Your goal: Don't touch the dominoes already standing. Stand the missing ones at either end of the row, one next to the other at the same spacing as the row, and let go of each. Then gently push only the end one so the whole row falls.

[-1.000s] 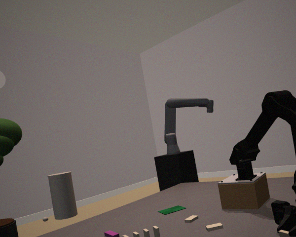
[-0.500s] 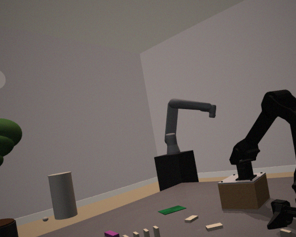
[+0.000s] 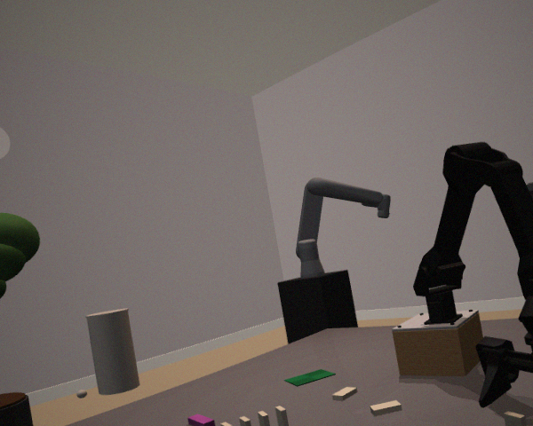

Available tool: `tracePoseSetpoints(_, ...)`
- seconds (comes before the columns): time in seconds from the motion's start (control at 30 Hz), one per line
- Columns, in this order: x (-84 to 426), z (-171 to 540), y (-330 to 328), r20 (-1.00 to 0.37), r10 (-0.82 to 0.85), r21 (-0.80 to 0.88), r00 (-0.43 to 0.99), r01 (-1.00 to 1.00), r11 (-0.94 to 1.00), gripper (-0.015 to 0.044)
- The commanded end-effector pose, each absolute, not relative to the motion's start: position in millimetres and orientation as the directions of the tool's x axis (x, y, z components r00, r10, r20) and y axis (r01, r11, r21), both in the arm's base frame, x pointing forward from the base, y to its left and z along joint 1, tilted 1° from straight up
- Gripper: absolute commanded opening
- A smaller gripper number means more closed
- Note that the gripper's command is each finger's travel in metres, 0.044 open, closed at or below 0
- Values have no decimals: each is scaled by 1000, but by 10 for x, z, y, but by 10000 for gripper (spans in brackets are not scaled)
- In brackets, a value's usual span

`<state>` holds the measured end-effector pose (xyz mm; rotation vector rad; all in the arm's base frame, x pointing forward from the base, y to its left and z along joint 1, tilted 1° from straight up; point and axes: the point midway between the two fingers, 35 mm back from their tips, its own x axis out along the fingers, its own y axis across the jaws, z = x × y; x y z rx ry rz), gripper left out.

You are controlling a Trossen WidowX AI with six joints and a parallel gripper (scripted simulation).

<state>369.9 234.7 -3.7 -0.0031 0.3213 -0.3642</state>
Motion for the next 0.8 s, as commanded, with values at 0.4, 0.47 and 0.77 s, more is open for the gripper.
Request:
tracePoseSetpoints(0.4, 3631, 464, 2111, -992, 6, 60, 124, 432, 900, 440)
tracePoseSetpoints(0.47, 3568, 514, 2084, -997, 17, 51, 80, 449, 892, 440)
tracePoseSetpoints(0.77, 3522, 552, 2065, -999, 24, 44, 48, 461, 886, 440)
